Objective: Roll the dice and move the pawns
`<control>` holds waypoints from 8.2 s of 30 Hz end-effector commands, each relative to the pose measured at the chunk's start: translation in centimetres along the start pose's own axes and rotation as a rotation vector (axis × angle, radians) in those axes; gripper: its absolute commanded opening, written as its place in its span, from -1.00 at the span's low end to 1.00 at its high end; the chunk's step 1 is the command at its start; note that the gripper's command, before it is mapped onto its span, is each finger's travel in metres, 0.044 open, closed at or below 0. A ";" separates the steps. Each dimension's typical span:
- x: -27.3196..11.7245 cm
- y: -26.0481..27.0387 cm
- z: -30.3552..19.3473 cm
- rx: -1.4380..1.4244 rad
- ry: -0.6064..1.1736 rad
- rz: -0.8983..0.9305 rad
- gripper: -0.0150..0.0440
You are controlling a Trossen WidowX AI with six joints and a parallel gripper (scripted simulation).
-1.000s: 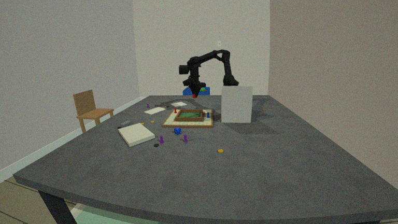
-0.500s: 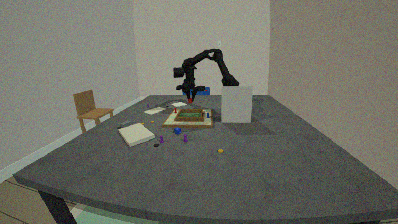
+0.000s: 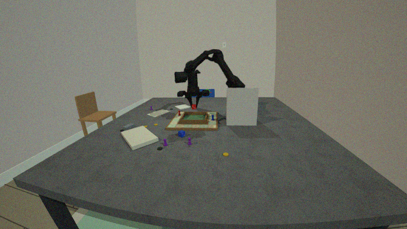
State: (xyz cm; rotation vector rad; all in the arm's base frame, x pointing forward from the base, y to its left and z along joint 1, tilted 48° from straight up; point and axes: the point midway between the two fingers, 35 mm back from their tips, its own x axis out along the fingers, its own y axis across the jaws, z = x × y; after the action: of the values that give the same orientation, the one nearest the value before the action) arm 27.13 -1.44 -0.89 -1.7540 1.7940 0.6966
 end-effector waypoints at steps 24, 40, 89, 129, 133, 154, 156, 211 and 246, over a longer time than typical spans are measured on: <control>1.5 1.1 0.4 -0.009 -0.803 -0.003 -0.49; -2.4 0.0 -2.3 -0.008 -0.821 -0.015 -0.49; -1.7 0.4 0.4 -0.006 -0.047 0.025 0.91; 2.0 -3.3 21.1 2.164 -0.015 -0.029 0.44; 2.3 -3.3 21.1 2.164 -0.015 -0.029 0.44; 6.4 -3.3 20.9 2.164 -0.014 -0.032 0.44; 6.8 -3.3 20.9 2.164 -0.014 -0.032 0.44; -3.9 -3.4 19.0 1.825 -0.016 -0.021 -0.49; -2.2 -4.6 10.2 0.801 -0.004 -0.024 -0.49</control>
State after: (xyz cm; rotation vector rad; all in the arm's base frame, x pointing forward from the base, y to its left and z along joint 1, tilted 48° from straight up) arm 31.88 7.55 -7.40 -1.1567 1.6937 -0.1132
